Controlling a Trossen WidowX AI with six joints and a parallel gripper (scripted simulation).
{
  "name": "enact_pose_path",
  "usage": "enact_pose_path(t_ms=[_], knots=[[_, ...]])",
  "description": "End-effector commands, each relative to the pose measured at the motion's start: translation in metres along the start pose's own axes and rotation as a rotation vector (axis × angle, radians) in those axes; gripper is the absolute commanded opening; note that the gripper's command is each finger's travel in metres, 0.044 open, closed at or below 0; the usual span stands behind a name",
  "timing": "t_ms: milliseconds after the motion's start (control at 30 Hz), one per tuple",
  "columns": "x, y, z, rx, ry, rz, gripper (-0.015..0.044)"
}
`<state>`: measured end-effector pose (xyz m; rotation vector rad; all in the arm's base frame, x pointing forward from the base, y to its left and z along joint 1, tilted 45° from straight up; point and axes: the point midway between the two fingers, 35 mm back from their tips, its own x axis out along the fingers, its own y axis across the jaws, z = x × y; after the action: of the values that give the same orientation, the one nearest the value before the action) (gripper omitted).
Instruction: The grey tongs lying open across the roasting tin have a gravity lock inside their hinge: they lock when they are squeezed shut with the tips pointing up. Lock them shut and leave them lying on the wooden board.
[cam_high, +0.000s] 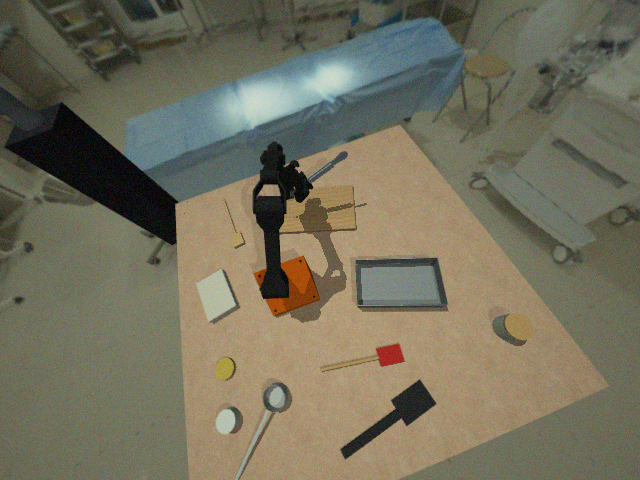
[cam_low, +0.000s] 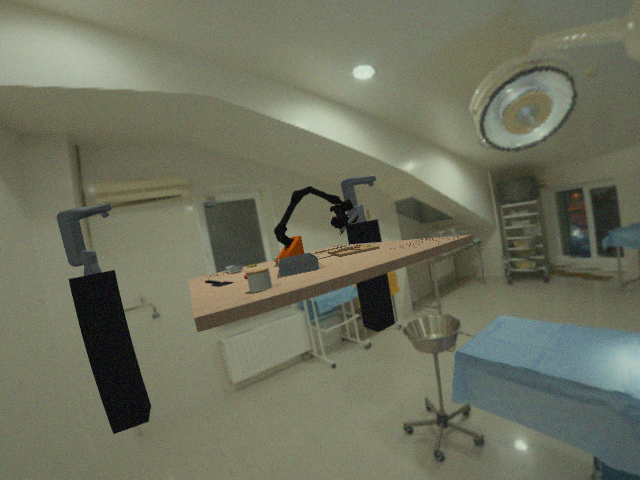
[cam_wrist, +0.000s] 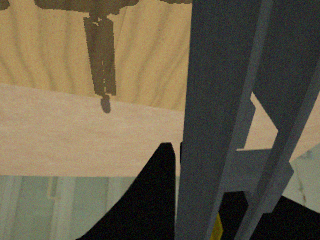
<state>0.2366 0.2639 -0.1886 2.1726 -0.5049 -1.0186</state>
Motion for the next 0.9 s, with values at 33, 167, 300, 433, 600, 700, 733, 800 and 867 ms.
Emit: enact_pose_path(t_ms=[33,167,300,433,600,700,733,800,867], knots=[[-0.01,0.001,-0.003,0.021,0.149,-0.008,-0.015],[-0.015,0.004,-0.001,0.028,0.257,-0.007,-0.015],[-0.022,0.009,0.001,0.038,0.368,-0.007,-0.015],[-0.029,0.015,0.003,0.051,0.479,-0.006,-0.015],[-0.032,0.017,0.004,0.057,0.519,-0.006,-0.015],[-0.032,0.017,0.004,0.057,0.519,-0.006,-0.015],[-0.032,0.017,0.004,0.057,0.519,-0.006,-0.015],[-0.032,0.017,0.004,0.057,0.519,-0.006,-0.015],[-0.032,0.017,0.004,0.057,0.519,-0.006,-0.015]])
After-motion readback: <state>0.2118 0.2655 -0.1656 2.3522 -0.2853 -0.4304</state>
